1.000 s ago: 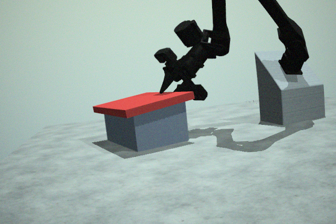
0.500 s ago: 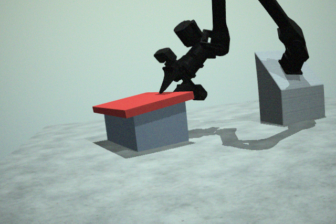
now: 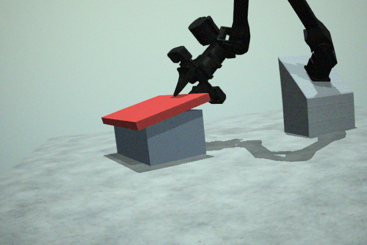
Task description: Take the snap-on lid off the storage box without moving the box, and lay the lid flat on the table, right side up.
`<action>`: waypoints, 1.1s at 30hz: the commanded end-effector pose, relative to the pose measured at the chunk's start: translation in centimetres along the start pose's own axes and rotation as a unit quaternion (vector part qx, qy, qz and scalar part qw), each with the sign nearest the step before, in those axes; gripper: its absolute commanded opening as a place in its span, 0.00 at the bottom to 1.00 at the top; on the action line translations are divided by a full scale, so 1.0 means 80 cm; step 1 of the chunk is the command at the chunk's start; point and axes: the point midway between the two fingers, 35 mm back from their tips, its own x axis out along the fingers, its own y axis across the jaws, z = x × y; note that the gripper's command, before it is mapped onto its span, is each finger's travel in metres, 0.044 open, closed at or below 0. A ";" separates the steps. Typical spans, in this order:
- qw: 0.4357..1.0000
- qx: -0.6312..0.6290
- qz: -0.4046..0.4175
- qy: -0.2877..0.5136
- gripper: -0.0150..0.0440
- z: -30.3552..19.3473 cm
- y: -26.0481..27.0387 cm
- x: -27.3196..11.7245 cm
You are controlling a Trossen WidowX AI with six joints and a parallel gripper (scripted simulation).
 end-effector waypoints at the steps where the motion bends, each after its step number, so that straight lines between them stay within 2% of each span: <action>1: 1.000 -0.003 0.002 0.001 0.25 0.000 0.010 -0.004; 33: 1.000 -0.004 0.002 0.001 0.25 0.000 0.063 -0.022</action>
